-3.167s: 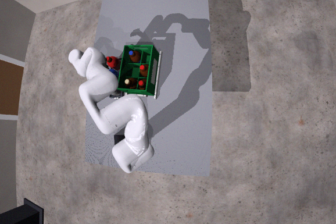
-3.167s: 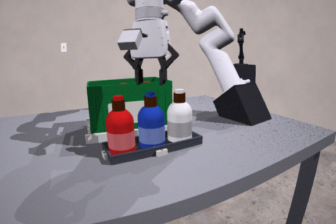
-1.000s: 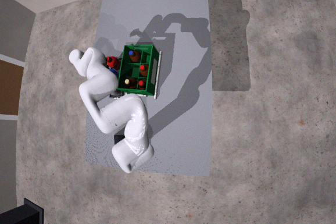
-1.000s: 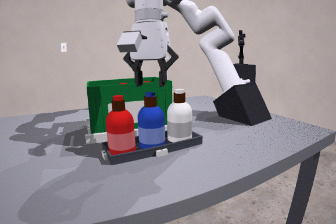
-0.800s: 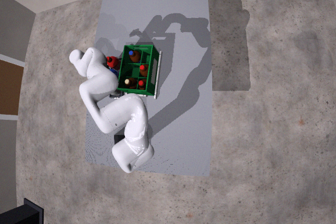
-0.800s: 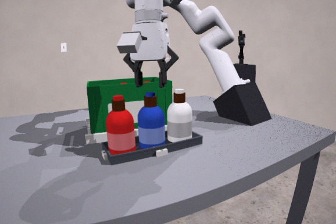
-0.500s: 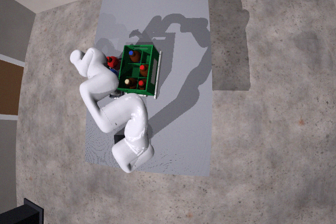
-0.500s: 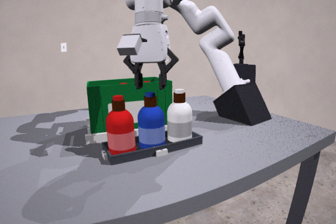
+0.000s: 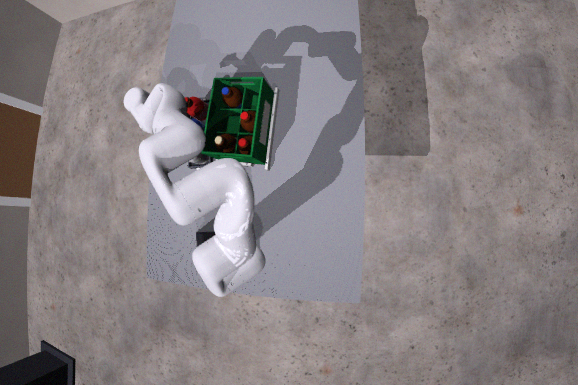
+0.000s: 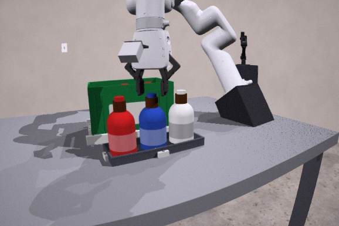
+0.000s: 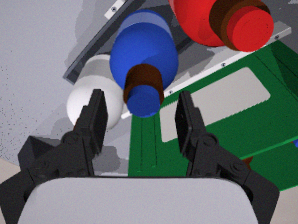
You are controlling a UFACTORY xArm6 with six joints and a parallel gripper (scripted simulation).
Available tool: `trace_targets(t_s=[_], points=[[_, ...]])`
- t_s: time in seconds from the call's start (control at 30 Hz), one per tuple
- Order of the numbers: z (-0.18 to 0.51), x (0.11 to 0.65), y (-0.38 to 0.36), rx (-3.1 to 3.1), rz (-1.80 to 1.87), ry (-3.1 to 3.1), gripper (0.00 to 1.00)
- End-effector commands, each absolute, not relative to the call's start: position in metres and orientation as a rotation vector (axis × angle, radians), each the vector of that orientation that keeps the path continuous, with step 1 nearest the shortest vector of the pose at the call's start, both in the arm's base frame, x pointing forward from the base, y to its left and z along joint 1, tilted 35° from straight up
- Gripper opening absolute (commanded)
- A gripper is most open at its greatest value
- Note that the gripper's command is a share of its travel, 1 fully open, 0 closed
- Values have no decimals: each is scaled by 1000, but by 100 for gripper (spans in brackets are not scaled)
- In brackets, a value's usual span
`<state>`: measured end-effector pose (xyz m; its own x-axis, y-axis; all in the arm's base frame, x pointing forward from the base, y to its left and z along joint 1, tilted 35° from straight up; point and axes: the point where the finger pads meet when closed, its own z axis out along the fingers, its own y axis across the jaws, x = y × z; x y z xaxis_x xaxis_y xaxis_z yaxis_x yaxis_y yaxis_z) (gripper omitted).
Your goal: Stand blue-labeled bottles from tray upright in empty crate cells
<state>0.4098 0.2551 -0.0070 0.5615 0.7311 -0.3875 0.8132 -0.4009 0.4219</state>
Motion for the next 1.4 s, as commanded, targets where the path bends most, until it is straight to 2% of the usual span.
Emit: trace_targets(t_s=[0.0,1.23,1.27,1.37], points=[[-9,411,254,2224,-183,1235,65],[-20,413,247,2224,-183,1235,65],[-20,413,247,2224,-183,1235,0],[-20,413,247,2224,-183,1235,0]])
